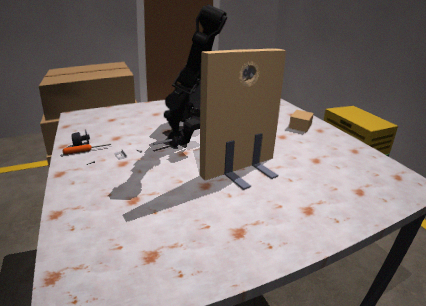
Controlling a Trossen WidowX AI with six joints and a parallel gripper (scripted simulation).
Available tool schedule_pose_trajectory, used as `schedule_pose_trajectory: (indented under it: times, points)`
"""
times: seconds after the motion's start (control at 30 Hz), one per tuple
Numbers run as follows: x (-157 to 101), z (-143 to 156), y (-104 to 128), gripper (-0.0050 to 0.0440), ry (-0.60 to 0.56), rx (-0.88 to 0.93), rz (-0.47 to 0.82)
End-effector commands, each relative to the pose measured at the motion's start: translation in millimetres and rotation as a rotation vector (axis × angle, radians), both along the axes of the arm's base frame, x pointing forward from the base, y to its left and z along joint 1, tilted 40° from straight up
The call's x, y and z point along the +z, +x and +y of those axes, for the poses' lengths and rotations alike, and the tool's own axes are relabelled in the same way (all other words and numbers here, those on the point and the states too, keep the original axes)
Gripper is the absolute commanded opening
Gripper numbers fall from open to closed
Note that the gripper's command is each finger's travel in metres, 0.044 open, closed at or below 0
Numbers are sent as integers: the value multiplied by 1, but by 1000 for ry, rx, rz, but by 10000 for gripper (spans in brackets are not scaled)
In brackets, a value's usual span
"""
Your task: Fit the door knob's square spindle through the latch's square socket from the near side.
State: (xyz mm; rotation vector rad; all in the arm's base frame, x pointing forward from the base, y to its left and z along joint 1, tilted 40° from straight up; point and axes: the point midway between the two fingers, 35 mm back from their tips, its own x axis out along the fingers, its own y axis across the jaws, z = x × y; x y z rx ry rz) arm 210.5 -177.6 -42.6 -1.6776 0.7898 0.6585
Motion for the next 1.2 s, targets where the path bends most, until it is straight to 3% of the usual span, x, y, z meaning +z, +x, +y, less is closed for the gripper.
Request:
schedule_pose_trajectory:
  times: [0.0, 0.57, 0.9, 1.17]
  points:
    - [-2, 0, 0, 344, 5, -4, 4]
    - [-1, 0, 0, 227, 5, -4, 4]
    - [3, 1, -4, 0, 5, -4, 4]
    - [12, 3, -11, 0, 5, -4, 4]
